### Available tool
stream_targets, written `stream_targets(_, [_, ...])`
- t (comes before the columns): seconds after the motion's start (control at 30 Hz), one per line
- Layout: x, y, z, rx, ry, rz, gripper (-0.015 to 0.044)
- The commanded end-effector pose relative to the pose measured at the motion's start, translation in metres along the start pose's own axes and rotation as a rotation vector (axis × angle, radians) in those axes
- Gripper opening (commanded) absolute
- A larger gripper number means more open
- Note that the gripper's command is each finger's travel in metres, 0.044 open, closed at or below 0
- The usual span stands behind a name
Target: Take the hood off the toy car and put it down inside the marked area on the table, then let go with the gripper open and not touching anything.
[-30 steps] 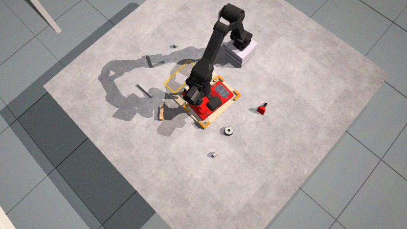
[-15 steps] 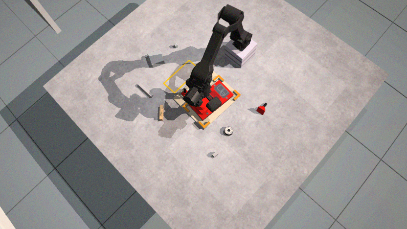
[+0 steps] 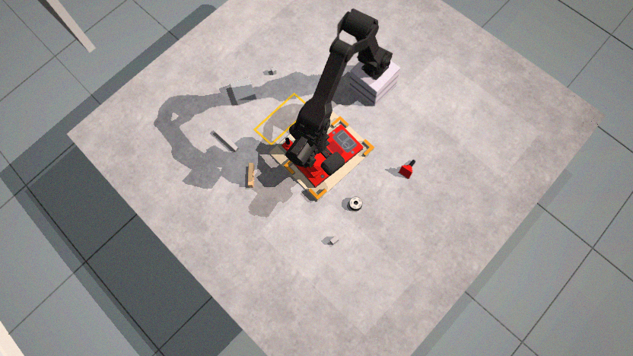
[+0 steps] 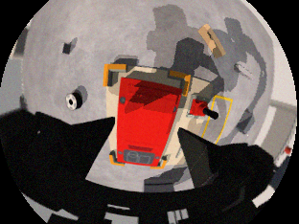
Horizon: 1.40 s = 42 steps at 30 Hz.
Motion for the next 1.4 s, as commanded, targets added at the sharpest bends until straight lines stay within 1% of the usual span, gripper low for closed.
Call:
stream_targets(0.0, [0.0, 0.001, -0.006, 0.008, -0.002, -0.004, 0.044])
stream_targets(1.37, [0.001, 0.001, -0.025, 0.008, -0.002, -0.004, 0.044])
Point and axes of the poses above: the point midway between the two fingers, 35 mm back from their tips, its own z axis back along the fingers, its own x axis across the jaws, y = z × x, the point moved 8 cm from there along z, back along the fingers, and after that the axes turned 7 degrees about -z, right-handed, at the moved point
